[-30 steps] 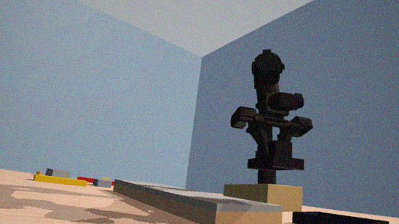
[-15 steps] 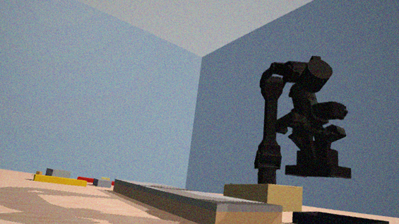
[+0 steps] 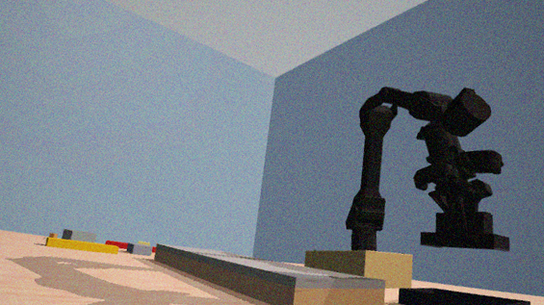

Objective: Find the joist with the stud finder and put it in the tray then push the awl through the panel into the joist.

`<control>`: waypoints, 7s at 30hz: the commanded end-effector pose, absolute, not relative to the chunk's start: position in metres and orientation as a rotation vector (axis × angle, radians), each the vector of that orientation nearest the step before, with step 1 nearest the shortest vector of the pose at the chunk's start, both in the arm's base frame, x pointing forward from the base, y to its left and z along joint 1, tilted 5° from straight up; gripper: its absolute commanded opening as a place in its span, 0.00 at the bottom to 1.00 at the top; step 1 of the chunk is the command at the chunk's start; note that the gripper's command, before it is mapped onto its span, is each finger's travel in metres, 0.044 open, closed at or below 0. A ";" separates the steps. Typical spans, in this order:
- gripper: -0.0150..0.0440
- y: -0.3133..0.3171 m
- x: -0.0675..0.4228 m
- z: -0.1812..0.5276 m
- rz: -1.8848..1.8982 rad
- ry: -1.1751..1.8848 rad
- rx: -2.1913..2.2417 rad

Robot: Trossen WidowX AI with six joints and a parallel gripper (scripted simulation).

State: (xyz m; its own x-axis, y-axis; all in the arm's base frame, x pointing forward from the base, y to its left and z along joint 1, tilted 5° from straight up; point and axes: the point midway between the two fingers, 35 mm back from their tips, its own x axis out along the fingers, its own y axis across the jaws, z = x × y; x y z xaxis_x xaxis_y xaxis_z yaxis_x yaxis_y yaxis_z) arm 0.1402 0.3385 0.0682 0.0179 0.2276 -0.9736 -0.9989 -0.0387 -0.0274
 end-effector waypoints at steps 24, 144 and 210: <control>0.25 0.338 0.142 0.010 1.322 1.002 -1.075; 1.00 -0.248 0.158 0.031 -2.035 -0.054 2.246; 0.25 -0.251 0.161 0.057 -2.034 -0.054 2.246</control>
State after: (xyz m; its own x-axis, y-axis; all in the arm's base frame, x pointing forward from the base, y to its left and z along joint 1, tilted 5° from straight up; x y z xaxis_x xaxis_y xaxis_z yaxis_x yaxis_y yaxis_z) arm 0.1601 -0.2517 0.0337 0.0912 -0.0883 -0.9919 0.0497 -0.9944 0.0931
